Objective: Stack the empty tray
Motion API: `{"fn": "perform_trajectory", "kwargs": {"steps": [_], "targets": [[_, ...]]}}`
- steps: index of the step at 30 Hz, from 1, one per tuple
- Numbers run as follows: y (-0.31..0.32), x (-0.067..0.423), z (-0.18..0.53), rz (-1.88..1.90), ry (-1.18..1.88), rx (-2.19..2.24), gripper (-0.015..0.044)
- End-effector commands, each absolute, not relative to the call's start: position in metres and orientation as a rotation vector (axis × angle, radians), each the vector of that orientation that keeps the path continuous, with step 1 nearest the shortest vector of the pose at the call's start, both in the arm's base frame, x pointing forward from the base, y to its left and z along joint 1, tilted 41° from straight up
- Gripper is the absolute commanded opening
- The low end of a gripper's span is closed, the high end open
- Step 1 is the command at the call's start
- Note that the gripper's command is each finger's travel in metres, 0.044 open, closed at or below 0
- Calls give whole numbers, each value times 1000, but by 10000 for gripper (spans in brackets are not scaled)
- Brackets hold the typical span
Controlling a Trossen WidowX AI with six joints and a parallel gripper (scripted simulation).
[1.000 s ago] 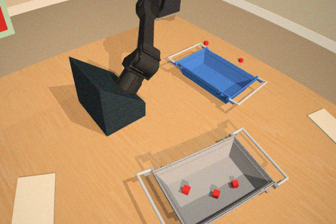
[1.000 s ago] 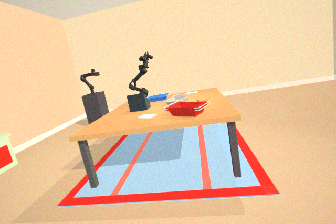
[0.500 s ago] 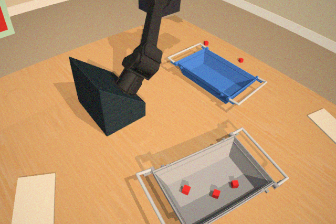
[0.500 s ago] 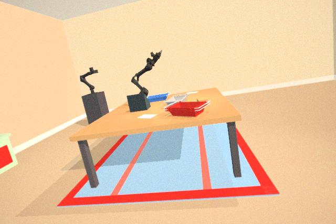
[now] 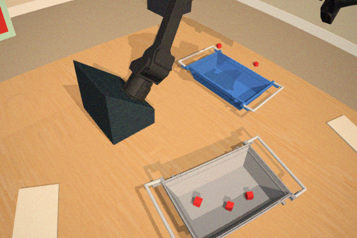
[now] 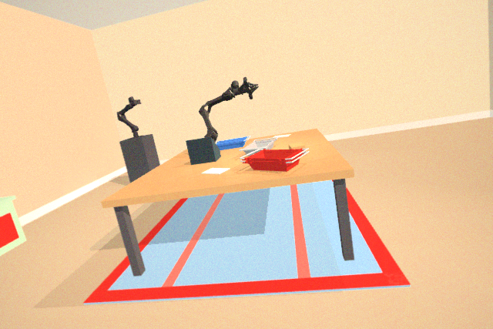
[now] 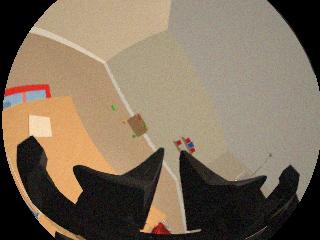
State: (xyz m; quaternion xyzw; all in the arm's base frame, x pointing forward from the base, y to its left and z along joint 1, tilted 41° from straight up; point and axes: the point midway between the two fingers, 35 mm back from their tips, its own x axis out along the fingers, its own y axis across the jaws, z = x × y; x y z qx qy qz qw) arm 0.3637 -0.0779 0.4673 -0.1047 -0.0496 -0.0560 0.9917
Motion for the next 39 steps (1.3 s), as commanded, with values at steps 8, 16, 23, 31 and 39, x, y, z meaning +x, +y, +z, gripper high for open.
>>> {"fn": "perform_trajectory", "kwargs": {"steps": [8,16,23,31,39], "targets": [[-35,435,332,407,305,-999,80],[1,443,255,897,290,-1382,80],[35,432,197,1353,56,-1605,80],[68,412,152,1725,-395,-1684,80],[69,411,152,1728,-400,-1684,80]]}}
